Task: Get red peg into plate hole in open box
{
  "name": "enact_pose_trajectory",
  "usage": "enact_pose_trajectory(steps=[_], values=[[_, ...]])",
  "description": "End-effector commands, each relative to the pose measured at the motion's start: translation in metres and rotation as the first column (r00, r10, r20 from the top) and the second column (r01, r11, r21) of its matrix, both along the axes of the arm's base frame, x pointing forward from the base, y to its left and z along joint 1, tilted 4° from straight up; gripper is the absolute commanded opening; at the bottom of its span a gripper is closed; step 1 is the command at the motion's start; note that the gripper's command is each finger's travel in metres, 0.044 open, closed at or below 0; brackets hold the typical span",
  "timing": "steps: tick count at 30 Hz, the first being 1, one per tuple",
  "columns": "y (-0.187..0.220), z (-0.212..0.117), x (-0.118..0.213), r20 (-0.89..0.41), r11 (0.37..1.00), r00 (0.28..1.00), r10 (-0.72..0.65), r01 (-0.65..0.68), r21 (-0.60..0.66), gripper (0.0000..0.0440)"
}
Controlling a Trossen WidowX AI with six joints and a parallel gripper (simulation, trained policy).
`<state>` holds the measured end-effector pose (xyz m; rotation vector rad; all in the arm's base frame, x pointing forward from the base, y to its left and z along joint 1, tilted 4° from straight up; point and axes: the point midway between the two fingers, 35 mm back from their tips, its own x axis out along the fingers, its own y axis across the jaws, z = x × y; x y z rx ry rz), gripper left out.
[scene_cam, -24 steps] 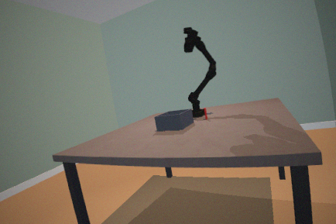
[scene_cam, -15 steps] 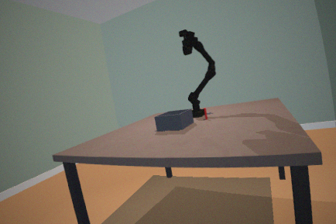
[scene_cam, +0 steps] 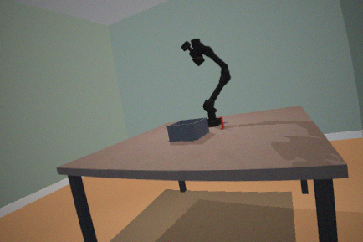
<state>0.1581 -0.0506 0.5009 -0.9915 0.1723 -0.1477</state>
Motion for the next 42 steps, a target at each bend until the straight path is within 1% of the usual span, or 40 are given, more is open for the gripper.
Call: enact_pose_trajectory(steps=[1,6,11,17,23,28,33,37,42], values=[[-0.013,-0.017,0.007,-0.039,0.992,0.999,-0.015,0.02,0.128,0.044],[-0.024,-0.04,0.015,-0.093,0.957,0.995,-0.028,0.054,0.285,0.044],[-0.032,-0.064,0.023,-0.157,0.898,0.987,-0.035,0.099,0.429,0.044],[-0.037,-0.093,0.032,-0.245,0.8,0.969,-0.033,0.172,0.575,0.044],[-0.037,-0.124,0.04,-0.343,0.68,0.939,-0.021,0.265,0.684,0.044],[-0.033,-0.149,0.046,-0.431,0.57,0.902,-0.004,0.356,0.74,0.044],[-0.027,-0.175,0.051,-0.522,0.456,0.853,0.015,0.459,0.762,0.044],[-0.02,-0.194,0.054,-0.596,0.367,0.802,0.032,0.546,0.754,0.044],[-0.008,-0.218,0.055,-0.688,0.259,0.724,0.049,0.656,0.709,0.044]])
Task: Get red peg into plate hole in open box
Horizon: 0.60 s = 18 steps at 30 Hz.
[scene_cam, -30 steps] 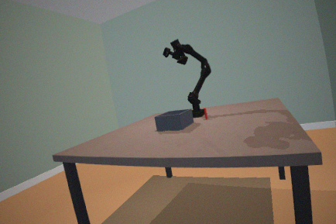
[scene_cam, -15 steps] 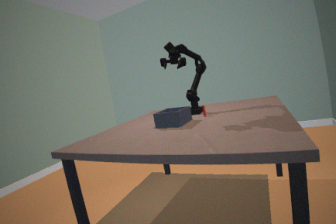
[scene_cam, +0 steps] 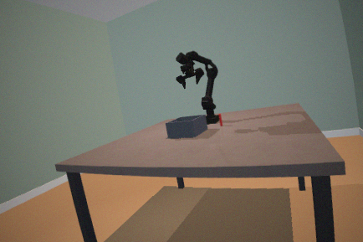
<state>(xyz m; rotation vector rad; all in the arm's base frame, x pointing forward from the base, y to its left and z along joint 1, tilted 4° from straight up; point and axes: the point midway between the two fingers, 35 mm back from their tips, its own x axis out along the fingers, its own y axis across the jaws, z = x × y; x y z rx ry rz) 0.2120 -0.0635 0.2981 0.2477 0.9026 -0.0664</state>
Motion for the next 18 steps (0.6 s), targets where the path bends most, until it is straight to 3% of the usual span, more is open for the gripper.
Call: enact_pose_trajectory(steps=[1,10,18], values=[[0.007,-0.02,0.002,-0.105,0.997,0.994,-0.041,0.048,0.066,0.044],[0.032,-0.061,0.0,-0.355,0.968,0.923,-0.147,0.209,0.142,0.044],[0.06,-0.096,-0.005,-0.55,0.925,0.792,-0.266,0.371,0.087,0.044]])
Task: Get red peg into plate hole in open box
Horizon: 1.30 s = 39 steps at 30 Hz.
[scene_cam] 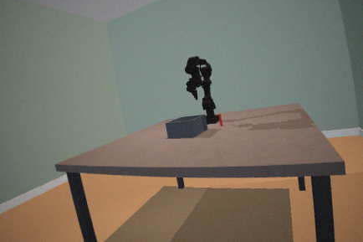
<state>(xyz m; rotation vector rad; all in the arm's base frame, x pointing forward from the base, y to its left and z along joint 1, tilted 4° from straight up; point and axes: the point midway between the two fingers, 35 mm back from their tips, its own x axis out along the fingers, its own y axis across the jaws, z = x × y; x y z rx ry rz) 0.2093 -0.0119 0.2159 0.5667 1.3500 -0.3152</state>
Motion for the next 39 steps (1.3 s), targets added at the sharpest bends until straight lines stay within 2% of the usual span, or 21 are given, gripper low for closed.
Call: enact_pose_trajectory(steps=[1,8,16,27,39], values=[[0.012,-0.018,-0.003,-0.108,0.998,0.992,-0.062,0.061,-0.014,0.044],[0.038,-0.046,-0.008,-0.238,0.984,0.955,-0.176,0.16,-0.085,0.044],[0.068,-0.076,-0.015,-0.295,0.956,0.914,-0.277,0.231,-0.182,0.044],[0.097,-0.119,-0.02,-0.264,0.93,0.907,-0.328,0.262,-0.257,0.044],[0.105,-0.169,-0.018,-0.179,0.925,0.935,-0.306,0.247,-0.289,0.044]])
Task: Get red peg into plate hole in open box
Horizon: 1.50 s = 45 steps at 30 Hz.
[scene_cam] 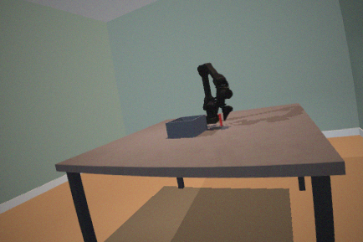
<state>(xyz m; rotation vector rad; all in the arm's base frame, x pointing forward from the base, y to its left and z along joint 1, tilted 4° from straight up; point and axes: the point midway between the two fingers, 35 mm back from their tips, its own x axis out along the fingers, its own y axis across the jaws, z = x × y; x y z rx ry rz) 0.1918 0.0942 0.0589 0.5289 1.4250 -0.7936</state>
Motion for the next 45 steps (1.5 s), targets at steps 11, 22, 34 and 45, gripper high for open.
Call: enact_pose_trajectory(steps=[11,22,34,45], values=[[-0.005,-0.039,-0.005,-0.014,0.998,0.999,0.05,-0.051,-0.049,0.0246],[-0.013,-0.039,-0.006,-0.047,0.995,0.998,0.049,-0.053,-0.089,0.0],[-0.036,0.013,0.011,0.044,0.982,0.996,0.079,-0.07,-0.177,0.0],[-0.061,0.066,0.031,0.154,0.976,0.988,0.025,0.009,-0.219,0.0]])
